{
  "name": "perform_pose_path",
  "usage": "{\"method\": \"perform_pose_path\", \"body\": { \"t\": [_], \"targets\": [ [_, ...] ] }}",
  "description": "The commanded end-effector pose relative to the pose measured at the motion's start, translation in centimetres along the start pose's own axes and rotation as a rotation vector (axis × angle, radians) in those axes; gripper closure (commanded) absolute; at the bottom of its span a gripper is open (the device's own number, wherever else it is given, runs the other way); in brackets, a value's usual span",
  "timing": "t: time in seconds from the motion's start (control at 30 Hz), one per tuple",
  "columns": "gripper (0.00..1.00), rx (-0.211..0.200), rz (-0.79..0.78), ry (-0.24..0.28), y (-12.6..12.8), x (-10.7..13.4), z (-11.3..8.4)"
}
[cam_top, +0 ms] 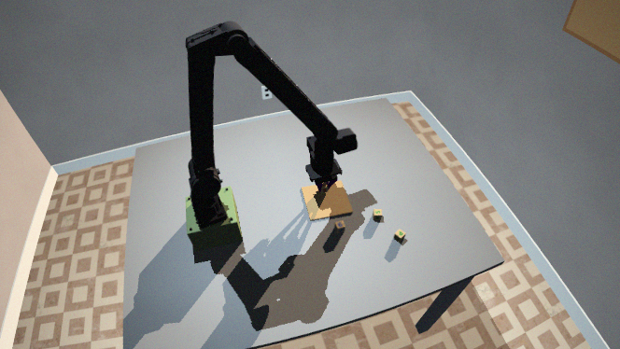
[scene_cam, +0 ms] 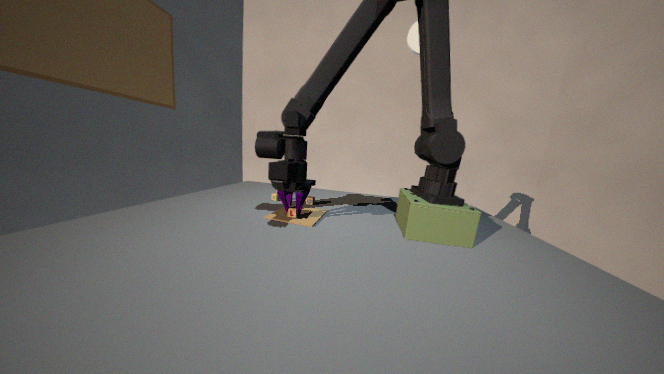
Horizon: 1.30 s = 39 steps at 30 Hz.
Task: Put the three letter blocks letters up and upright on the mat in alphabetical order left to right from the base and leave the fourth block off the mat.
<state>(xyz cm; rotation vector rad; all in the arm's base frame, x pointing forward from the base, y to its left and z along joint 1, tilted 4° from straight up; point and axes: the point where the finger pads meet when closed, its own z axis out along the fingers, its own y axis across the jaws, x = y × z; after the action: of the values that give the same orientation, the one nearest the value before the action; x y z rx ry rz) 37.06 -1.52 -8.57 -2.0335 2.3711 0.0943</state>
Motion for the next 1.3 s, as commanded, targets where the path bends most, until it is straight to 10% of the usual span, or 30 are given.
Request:
{"method": "perform_pose_path", "body": {
  "t": [0.0,1.27],
  "targets": [
    [0.80,0.027,0.003,-0.006,-0.51,-0.41,-0.42],
    [0.80,0.043,0.005,-0.008,-0.59,-0.59,-0.98]
  ]
}}
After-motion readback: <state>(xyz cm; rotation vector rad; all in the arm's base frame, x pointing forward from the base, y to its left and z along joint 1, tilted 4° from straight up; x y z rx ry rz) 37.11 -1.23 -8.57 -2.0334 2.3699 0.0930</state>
